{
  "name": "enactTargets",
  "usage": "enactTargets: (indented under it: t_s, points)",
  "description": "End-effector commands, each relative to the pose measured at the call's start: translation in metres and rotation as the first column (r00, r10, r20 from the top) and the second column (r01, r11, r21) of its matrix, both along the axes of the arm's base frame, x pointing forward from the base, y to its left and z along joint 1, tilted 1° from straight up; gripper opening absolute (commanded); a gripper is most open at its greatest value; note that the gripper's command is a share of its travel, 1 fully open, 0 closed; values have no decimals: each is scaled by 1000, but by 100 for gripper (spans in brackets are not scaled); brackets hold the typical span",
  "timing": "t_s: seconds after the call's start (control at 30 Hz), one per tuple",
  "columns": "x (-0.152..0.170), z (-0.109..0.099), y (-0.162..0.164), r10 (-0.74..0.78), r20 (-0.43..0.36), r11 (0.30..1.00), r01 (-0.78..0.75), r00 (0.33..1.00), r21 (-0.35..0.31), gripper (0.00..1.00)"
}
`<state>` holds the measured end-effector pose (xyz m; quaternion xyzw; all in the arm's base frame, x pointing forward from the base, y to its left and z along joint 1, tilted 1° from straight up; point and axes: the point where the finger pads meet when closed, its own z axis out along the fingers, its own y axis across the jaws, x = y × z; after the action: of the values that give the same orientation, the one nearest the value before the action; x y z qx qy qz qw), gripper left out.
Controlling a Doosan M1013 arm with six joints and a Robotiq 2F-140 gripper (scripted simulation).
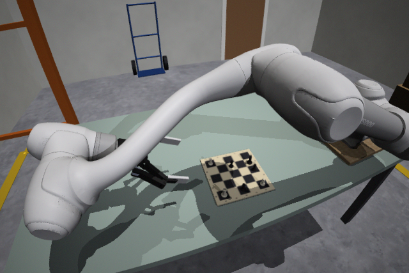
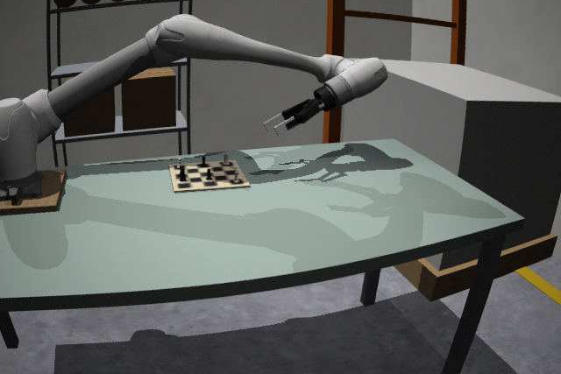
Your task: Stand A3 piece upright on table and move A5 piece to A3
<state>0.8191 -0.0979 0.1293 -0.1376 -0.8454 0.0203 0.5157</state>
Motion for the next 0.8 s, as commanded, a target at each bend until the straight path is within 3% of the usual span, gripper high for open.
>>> enactTargets:
  t_s: [0.0, 0.33, 0.5, 0.6, 0.63, 0.73, 0.77]
  points:
    - [0, 18, 0, 0, 0, 1000, 0, 1000, 0, 100]
    - [-2, 20, 2, 13, 23, 1000, -13, 1000, 16, 100]
    - [-17, 22, 18, 107, 200, 984, -132, 974, 117, 100]
    - [-23, 23, 23, 137, 257, 974, -178, 957, 142, 100]
    - [-30, 23, 29, 170, 320, 959, -231, 932, 164, 100]
    - [-30, 23, 29, 170, 320, 959, -231, 932, 164, 100]
    - [-38, 24, 36, 203, 386, 939, -291, 900, 183, 100]
